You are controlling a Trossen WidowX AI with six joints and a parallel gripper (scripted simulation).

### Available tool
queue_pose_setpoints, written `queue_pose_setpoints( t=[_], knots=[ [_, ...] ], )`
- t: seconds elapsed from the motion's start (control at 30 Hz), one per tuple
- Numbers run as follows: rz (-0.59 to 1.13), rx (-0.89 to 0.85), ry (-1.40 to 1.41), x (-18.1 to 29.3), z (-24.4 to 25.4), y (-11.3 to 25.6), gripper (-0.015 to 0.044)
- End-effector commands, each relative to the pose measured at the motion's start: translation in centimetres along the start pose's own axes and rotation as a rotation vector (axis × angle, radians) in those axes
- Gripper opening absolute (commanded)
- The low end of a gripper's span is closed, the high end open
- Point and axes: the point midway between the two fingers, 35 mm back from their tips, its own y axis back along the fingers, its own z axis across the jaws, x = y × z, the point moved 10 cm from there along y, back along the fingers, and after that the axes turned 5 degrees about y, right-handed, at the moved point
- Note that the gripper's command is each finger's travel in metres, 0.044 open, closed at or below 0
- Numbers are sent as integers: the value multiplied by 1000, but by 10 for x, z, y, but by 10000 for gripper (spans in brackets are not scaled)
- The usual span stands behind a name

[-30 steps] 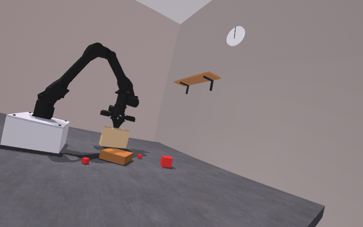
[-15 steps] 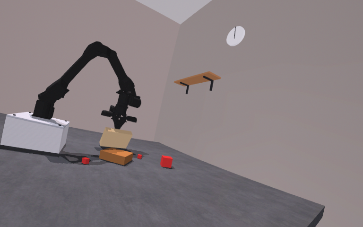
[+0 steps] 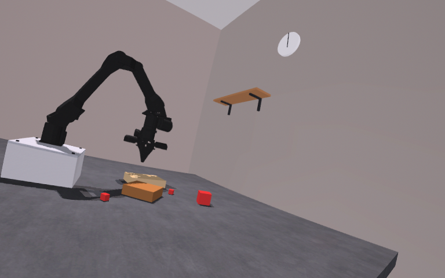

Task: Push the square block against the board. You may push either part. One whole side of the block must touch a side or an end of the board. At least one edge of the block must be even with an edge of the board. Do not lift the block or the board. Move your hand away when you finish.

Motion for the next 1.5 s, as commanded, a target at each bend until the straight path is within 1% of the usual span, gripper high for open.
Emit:
queue_pose_setpoints(
  t=[0.0,0.67,0.7,0.73,0.8,0.87,1.47],
  knots=[
    [0,1,-3,-7,-1,0,0],
    [-2,1,-3,-39,-3,0,0],
    [-3,-1,1,-34,-3,3,0],
    [-3,0,0,-34,-3,11,0],
    [-2,1,-2,-34,-3,39,0],
    [-2,1,-3,-34,-2,51,0],
    [-2,1,-3,-34,-2,51,0]
  ],
)
